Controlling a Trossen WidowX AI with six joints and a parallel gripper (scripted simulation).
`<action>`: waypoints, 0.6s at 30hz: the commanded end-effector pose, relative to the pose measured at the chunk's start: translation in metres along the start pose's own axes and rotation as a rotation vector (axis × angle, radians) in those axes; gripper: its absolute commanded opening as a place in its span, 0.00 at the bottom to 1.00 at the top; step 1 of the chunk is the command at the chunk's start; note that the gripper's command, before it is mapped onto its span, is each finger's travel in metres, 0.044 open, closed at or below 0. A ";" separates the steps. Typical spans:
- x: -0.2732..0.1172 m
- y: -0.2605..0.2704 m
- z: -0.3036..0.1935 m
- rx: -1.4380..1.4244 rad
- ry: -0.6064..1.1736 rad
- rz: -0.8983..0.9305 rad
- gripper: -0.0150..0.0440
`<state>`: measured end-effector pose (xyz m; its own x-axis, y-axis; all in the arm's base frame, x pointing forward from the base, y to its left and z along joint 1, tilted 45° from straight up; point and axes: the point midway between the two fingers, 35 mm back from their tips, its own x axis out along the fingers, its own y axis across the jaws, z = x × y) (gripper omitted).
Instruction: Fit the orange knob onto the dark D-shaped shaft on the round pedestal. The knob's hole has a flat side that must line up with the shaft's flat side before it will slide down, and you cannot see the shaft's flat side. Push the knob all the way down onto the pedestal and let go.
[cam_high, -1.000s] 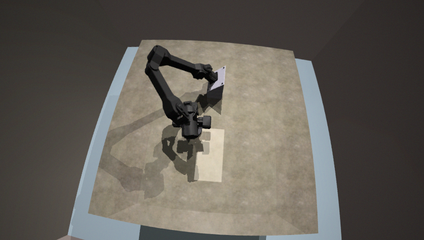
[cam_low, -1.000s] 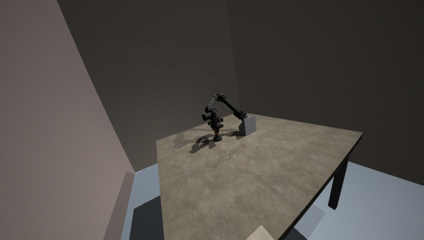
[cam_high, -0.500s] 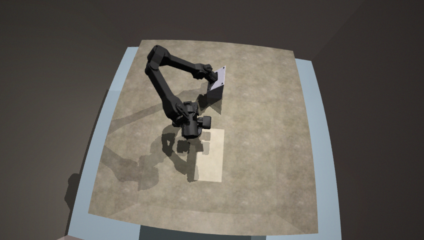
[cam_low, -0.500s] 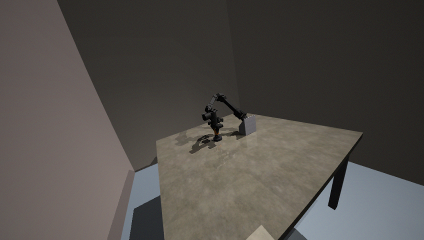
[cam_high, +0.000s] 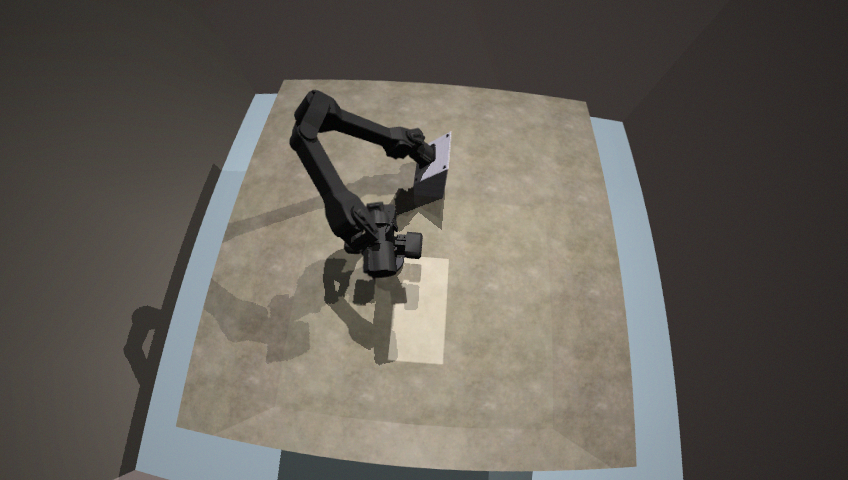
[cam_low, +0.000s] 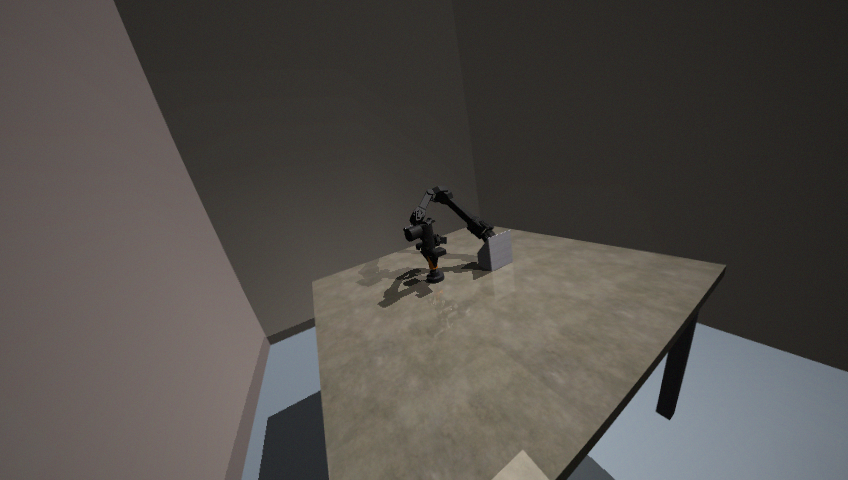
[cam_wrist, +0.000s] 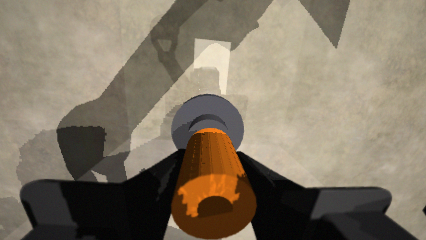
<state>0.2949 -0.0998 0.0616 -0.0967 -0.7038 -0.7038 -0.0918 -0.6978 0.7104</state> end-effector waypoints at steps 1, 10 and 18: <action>-0.001 0.000 0.001 -0.007 -0.001 0.000 0.25; -0.007 0.002 0.001 -0.072 -0.001 -0.001 0.25; -0.006 0.004 -0.003 -0.072 -0.001 0.000 0.25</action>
<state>0.2946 -0.0983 0.0663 -0.1036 -0.7050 -0.7016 -0.0198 -0.7037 0.7102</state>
